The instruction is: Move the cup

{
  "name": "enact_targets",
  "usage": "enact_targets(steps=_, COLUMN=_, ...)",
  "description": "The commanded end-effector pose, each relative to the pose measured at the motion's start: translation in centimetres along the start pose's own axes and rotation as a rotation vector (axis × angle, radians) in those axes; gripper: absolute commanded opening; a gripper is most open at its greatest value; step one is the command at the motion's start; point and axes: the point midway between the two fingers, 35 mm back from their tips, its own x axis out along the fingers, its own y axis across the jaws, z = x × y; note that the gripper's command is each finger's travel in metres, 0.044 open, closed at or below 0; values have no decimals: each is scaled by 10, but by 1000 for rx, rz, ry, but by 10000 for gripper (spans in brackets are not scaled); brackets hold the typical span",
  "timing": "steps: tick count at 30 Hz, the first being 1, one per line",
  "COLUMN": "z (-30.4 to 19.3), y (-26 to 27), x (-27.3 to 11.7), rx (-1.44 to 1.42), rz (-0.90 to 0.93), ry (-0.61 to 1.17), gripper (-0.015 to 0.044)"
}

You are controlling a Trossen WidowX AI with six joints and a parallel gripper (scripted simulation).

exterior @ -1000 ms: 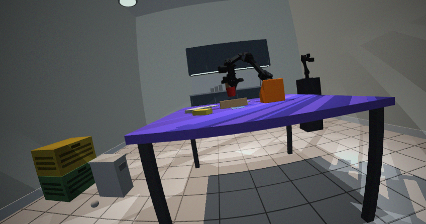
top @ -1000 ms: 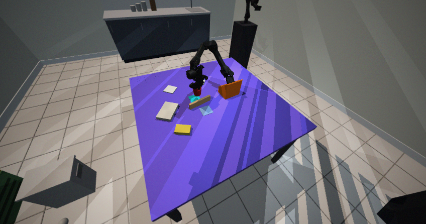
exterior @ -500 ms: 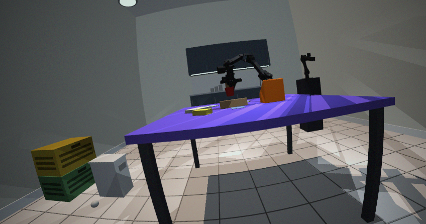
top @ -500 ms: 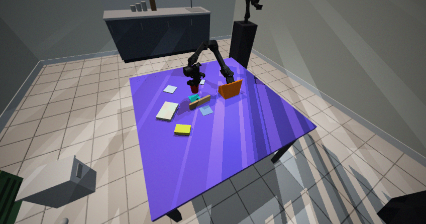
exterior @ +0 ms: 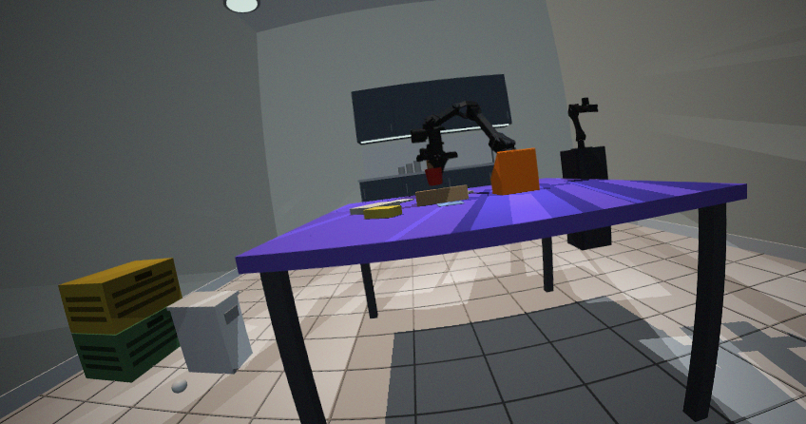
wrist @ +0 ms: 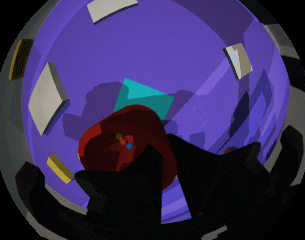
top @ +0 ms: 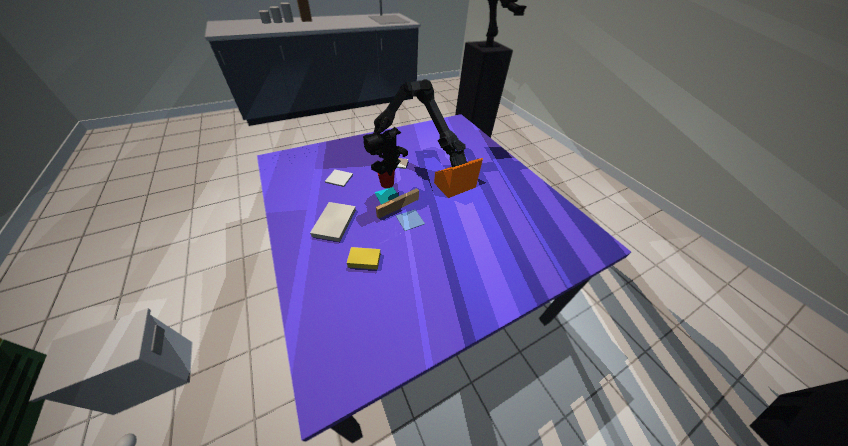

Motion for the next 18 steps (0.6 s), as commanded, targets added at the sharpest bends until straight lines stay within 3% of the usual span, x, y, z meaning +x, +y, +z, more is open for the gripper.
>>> enact_targets(steps=1, z=0, y=-1, x=8, rx=-5, rz=-6, ry=-3, gripper=0)
enact_targets(steps=18, z=0, y=-1, x=34, rx=-5, rz=-7, ry=-4, gripper=0)
